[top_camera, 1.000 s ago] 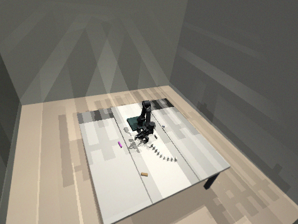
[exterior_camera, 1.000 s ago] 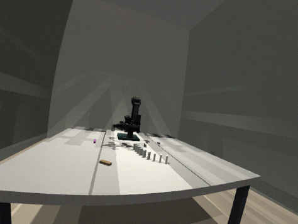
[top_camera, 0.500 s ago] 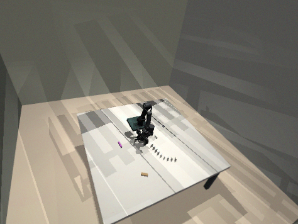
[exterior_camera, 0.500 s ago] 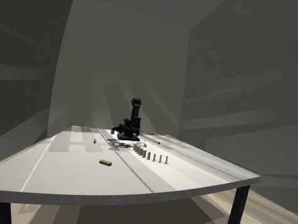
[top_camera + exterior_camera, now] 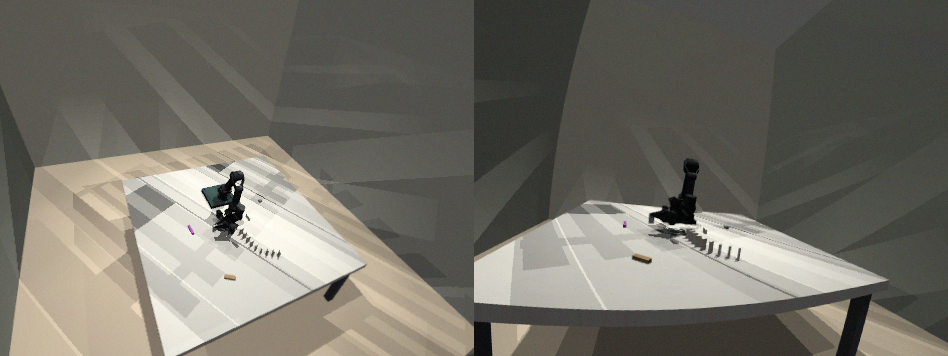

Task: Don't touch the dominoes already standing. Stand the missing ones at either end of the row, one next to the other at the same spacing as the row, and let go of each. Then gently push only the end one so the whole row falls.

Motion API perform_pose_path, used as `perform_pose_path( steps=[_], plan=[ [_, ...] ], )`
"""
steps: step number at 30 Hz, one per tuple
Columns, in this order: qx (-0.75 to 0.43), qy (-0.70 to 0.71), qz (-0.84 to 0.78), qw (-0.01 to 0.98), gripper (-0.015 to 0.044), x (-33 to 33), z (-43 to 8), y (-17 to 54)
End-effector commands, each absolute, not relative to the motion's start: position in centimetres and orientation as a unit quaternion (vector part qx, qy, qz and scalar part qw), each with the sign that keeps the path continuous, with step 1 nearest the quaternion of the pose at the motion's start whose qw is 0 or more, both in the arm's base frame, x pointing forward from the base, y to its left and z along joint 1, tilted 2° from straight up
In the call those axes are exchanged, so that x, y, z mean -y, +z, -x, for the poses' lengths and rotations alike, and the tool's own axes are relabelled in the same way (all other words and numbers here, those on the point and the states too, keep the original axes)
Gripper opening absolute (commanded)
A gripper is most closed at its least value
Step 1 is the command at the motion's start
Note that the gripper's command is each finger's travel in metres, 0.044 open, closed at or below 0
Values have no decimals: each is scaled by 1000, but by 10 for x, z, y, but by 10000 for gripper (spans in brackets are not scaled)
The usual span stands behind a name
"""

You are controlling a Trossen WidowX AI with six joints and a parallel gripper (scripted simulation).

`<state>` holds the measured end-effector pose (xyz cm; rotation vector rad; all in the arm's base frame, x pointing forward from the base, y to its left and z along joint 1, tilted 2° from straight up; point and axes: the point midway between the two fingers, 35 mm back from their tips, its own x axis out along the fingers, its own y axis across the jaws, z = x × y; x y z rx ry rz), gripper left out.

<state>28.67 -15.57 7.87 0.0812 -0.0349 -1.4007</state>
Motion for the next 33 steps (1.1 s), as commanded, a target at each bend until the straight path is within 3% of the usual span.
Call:
perform_pose_path(
  steps=[1, 21, 33],
  plan=[
    [14, -643, -41, 765, 24, 157, -287, 63],
    [12, -644, -48, 763, 24, 158, -284, 38],
    [12, -644, -48, 763, 339, 158, -284, 38]
  ],
)
